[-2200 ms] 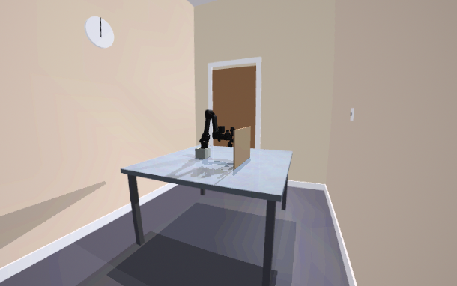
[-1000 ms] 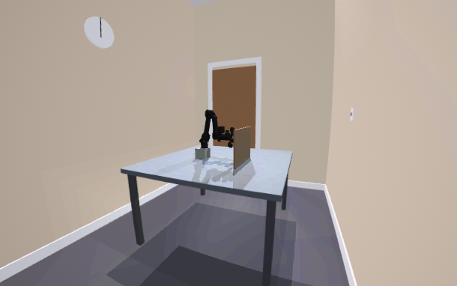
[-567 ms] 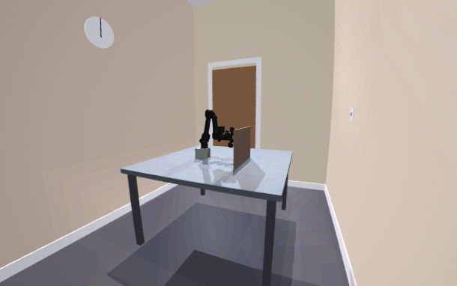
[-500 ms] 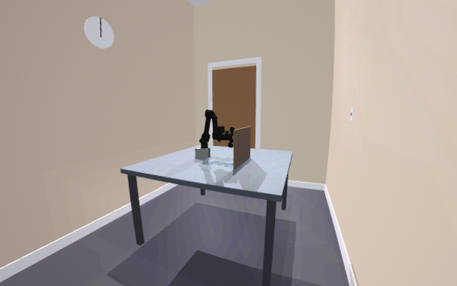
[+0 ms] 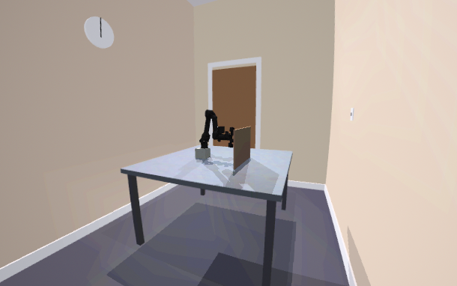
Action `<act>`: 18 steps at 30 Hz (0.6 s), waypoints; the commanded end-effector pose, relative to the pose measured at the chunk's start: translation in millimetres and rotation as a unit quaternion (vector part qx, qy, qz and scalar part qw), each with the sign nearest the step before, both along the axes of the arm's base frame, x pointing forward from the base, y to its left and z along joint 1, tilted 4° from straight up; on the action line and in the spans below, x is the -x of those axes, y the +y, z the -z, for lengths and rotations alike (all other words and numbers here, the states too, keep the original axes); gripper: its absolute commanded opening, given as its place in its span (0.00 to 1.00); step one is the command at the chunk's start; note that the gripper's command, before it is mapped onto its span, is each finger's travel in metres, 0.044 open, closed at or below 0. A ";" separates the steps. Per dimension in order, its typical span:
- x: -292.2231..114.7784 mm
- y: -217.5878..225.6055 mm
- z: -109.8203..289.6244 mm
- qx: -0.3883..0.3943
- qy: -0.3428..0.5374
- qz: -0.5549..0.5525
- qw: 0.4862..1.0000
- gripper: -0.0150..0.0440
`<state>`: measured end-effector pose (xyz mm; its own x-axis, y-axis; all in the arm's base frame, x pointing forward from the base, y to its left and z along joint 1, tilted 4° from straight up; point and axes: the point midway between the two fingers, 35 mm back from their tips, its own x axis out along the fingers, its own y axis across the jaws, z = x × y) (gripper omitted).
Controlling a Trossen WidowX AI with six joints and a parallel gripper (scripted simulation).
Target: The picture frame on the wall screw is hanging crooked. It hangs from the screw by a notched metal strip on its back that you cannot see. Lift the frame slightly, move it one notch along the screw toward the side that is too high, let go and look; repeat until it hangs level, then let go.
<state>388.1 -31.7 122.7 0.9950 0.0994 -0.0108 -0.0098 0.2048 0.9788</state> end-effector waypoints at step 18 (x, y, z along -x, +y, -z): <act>0.1 -0.3 0.3 -0.062 0.007 0.001 0.998 0.25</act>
<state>388.1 -32.0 122.7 0.9950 0.0988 -0.0110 0.0004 0.1060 0.9944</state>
